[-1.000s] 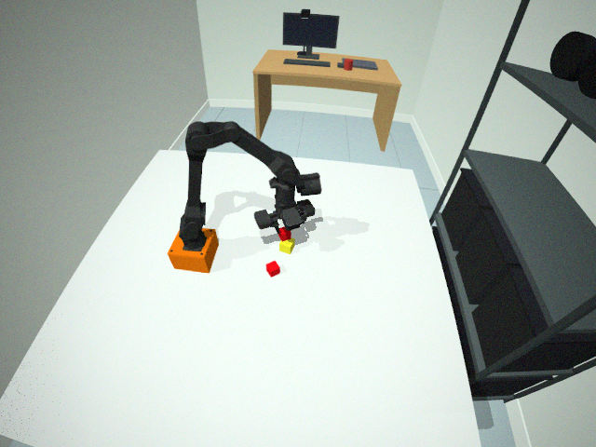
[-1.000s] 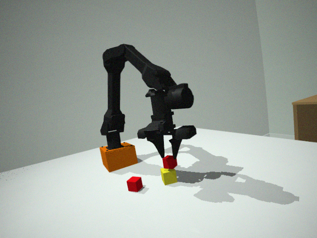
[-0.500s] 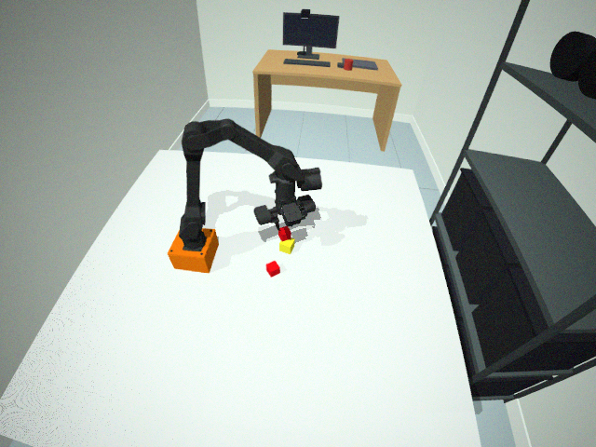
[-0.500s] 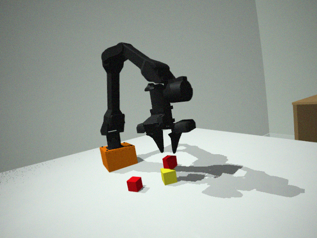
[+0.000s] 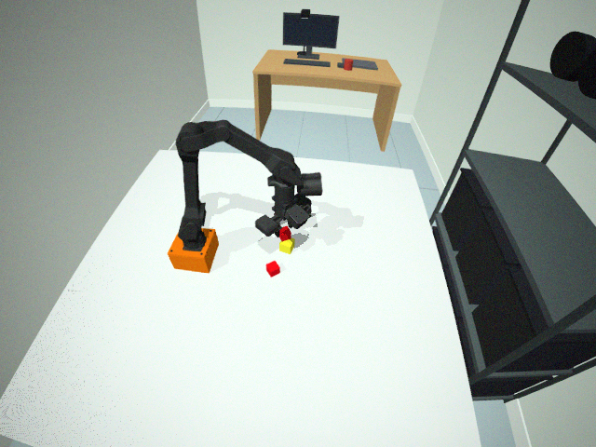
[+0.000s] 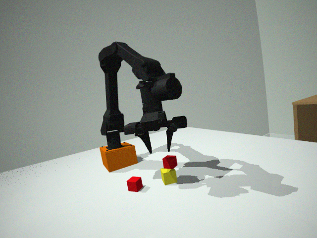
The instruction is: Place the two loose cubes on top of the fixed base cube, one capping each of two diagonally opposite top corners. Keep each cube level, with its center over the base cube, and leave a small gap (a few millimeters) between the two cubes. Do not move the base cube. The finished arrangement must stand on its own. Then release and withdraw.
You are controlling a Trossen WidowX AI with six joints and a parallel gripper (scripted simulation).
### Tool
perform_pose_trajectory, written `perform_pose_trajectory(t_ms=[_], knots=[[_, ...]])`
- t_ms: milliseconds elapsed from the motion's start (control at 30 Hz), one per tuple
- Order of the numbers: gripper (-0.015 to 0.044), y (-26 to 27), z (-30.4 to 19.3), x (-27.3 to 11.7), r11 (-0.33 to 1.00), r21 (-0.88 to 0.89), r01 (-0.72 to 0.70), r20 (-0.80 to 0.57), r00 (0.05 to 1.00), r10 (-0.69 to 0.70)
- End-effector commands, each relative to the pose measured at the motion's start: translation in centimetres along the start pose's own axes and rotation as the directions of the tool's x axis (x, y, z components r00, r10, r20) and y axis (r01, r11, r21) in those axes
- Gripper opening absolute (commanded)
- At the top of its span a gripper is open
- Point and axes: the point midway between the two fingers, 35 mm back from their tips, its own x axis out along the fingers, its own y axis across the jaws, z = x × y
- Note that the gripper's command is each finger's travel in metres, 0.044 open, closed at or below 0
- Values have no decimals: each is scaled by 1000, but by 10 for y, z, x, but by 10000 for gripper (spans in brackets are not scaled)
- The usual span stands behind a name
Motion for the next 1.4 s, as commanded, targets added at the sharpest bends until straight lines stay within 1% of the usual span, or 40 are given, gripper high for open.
perform_pose_trajectory(t_ms=[0,167,367,633,800,867,1167,1233,1367], knots=[[265,-13,7,-4,983,-185,4,0,1000,-4],[265,-27,15,-9,919,-395,5,1,1000,-5],[265,-44,24,-15,784,-621,5,2,1000,-5],[265,-67,33,-23,522,-853,6,3,1000,-6],[265,-82,38,-27,324,-946,5,3,1000,-7],[265,-86,39,-28,269,-963,5,3,1000,-7],[265,-86,39,-27,262,-965,5,3,1000,-7],[265,-86,40,-13,262,-965,5,3,1000,-7],[265,-87,39,28,262,-965,4,3,1000,-7]])
